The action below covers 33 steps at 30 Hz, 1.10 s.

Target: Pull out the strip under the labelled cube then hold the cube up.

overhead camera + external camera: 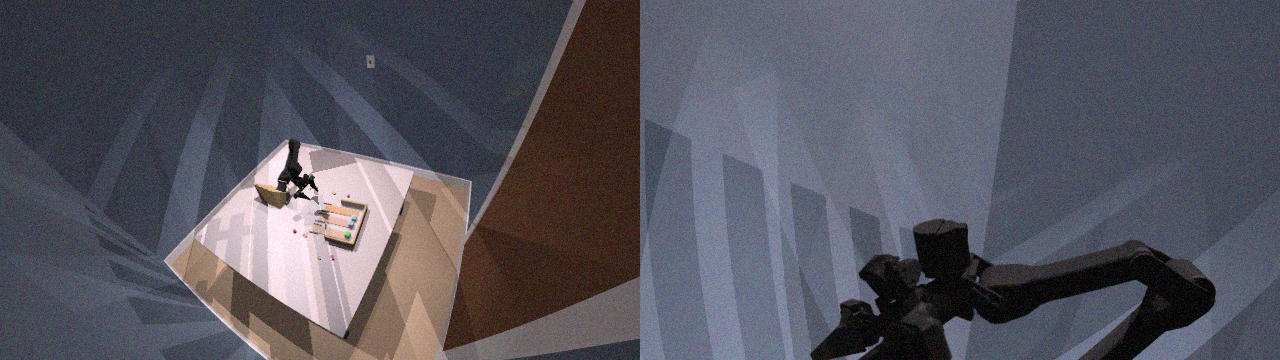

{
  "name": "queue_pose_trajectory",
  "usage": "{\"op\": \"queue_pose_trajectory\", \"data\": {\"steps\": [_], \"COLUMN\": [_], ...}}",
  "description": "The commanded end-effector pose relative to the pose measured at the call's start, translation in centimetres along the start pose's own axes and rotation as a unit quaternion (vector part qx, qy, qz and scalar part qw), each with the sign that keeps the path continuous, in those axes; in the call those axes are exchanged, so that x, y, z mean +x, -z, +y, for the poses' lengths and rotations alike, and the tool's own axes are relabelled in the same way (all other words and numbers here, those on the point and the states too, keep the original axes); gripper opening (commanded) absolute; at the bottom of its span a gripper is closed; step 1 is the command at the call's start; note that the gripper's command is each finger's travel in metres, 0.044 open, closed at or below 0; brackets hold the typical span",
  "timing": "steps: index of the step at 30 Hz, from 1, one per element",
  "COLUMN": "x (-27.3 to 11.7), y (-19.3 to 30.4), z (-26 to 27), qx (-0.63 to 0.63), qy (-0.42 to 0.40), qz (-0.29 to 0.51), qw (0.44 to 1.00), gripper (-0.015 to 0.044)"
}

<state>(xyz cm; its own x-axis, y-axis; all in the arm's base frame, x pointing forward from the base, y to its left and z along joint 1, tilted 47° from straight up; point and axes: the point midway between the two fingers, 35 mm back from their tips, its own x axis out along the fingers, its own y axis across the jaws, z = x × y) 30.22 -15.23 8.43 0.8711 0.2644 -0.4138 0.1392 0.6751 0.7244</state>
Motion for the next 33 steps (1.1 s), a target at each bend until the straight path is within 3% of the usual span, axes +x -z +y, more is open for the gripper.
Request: {"op": "queue_pose_trajectory", "data": {"steps": [1, 12, 15, 27, 33], "x": [0.1, 0.1, 1.1, 8.9, 11.4], "y": [0.2, 0.2, -0.1, 1.1, 3.2], "z": [0.1, 0.1, -0.3, -2.3, -1.8], "qx": [-0.005, -0.005, -0.008, -0.046, -0.075], "qy": [-0.002, -0.002, 0.002, 0.02, -0.012], "qz": [0.001, 0.001, 0.027, 0.266, 0.387], "qw": [1.0, 1.0, 1.0, 0.963, 0.919], "gripper": [0.04, 0.04, 0.0321, 0.0006, 0.0]}}
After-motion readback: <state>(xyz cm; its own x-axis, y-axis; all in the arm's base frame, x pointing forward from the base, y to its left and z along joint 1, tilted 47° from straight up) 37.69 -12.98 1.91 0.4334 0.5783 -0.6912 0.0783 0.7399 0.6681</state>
